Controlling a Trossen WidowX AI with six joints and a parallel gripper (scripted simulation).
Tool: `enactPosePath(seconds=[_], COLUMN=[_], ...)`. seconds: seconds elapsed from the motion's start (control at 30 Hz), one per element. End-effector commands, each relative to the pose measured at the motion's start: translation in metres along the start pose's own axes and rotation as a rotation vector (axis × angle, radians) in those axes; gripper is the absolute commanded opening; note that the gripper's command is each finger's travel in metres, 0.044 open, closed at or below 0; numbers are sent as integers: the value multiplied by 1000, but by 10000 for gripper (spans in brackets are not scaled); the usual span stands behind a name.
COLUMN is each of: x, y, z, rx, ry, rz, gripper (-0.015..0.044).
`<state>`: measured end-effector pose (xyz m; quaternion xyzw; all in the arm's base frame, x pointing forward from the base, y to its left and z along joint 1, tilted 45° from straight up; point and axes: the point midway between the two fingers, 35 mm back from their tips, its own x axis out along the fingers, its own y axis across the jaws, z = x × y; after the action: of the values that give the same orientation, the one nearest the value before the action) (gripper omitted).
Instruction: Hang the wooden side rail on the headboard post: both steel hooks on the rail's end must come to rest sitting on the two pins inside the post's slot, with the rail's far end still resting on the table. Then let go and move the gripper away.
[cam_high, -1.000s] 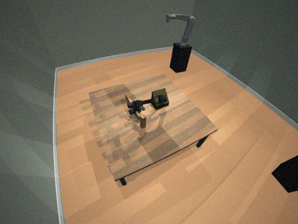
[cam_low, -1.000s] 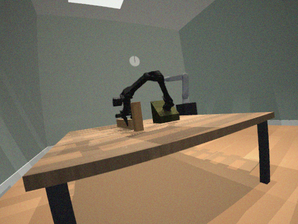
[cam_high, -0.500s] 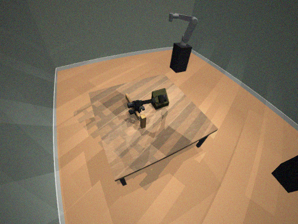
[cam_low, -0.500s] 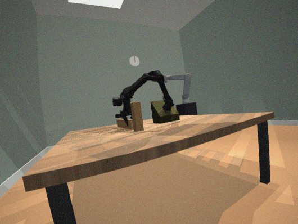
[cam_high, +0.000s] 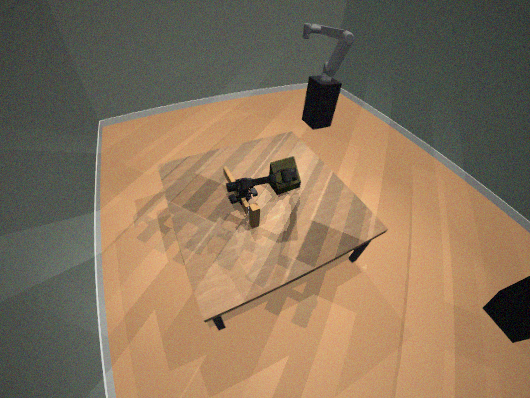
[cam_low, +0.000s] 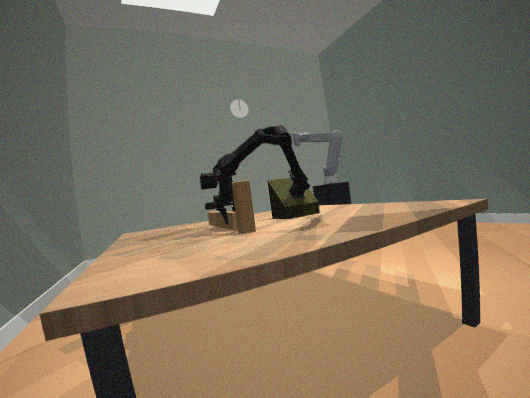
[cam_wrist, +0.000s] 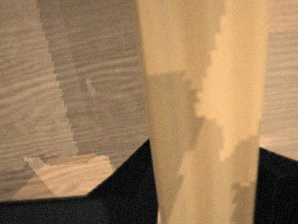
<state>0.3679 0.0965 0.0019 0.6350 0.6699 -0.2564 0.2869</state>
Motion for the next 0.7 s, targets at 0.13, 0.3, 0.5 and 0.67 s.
enactPosePath(seconds=[0.13,0.3,0.5,0.67], x=[-3,-4,-5,-6], y=[-1,-1,-1,-1], z=[1,1,1,1], rx=[16,16,16,16], ry=[1,1,1,1], rz=[0,0,0,0], gripper=[0,0,0,0])
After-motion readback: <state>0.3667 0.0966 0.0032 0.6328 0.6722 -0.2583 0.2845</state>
